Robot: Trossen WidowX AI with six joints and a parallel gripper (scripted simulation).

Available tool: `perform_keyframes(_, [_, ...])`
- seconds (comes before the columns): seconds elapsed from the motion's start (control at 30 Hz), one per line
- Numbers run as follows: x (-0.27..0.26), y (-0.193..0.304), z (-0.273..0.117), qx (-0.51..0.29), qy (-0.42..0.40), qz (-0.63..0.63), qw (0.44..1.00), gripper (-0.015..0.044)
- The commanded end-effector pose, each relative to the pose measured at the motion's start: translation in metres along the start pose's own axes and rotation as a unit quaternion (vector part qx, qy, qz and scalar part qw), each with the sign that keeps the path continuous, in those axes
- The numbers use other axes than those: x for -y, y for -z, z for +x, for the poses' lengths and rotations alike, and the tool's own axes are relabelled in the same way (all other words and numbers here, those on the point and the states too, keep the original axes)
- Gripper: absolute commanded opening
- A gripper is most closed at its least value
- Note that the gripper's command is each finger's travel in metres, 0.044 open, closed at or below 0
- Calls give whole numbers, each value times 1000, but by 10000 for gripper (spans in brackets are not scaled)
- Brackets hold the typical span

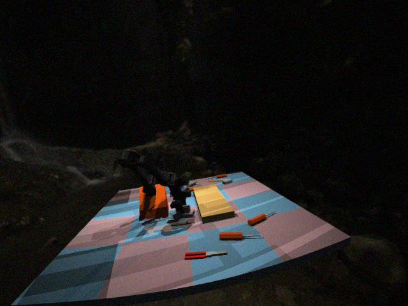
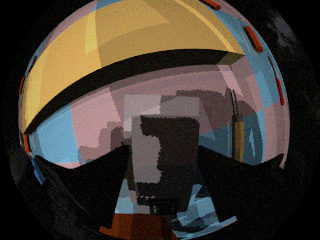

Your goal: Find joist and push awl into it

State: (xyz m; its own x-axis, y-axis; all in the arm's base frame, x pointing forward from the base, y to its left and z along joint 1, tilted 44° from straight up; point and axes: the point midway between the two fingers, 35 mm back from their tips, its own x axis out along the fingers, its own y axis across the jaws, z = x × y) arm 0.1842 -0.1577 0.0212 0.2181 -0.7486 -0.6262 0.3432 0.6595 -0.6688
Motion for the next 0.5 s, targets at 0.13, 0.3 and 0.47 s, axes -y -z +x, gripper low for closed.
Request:
perform_keyframes(0.13, [-1, 1, 0, -1, -2, -3, 1000, 248])
perform_keyframes(0.3, [-1, 1, 0, -1, -2, -3, 1000, 215])
perform_keyframes(0.47, [-1, 1, 0, -1, -2, -3, 1000, 182])
